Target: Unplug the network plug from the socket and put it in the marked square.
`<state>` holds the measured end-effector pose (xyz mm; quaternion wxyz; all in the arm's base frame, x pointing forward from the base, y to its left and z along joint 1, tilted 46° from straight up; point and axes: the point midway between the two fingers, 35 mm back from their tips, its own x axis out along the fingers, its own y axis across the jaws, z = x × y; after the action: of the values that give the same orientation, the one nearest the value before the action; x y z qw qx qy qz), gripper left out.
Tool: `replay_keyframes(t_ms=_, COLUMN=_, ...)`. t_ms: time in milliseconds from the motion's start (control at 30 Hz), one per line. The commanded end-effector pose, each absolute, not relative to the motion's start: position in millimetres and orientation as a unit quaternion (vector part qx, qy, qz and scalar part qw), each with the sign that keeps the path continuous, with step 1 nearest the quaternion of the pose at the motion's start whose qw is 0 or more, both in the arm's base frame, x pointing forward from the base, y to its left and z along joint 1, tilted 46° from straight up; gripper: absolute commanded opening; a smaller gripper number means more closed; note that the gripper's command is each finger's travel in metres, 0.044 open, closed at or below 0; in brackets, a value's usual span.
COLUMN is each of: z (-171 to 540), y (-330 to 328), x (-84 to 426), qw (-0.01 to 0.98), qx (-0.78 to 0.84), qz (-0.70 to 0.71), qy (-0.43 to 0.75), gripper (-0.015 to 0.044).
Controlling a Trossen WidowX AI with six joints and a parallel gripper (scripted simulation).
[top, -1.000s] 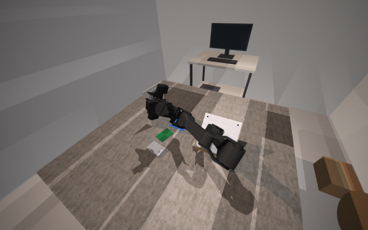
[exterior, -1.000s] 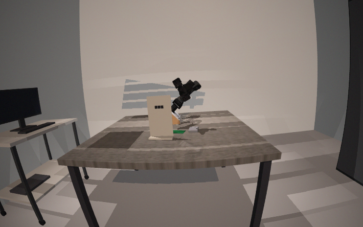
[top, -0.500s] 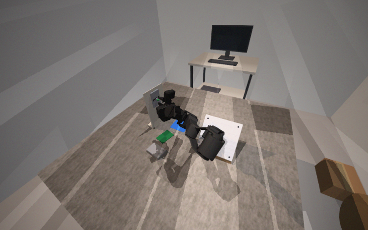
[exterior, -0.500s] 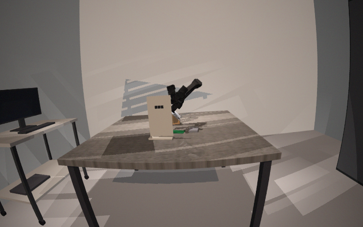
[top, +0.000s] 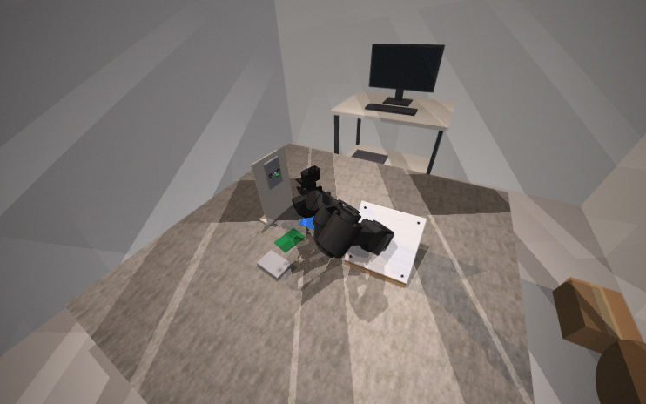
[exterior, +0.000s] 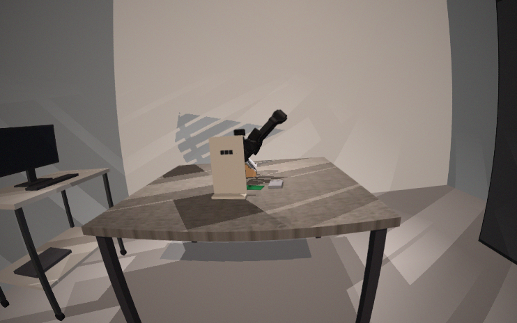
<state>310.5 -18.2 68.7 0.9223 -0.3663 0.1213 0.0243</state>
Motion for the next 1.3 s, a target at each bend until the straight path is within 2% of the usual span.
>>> replay_keyframes(t_ms=0, z=60, y=-19, x=303, qw=0.914, qx=-0.383, qz=0.03, qy=0.13, gripper=0.0156)
replay_keyframes(t_ms=533, z=57, y=-11, x=359, qw=0.915, qx=-0.382, qz=0.03, qy=0.128, gripper=0.0156)
replay_keyframes(t_ms=1267, z=55, y=-7, x=389, qw=0.915, qx=-0.382, qz=0.029, qy=0.127, gripper=0.0156)
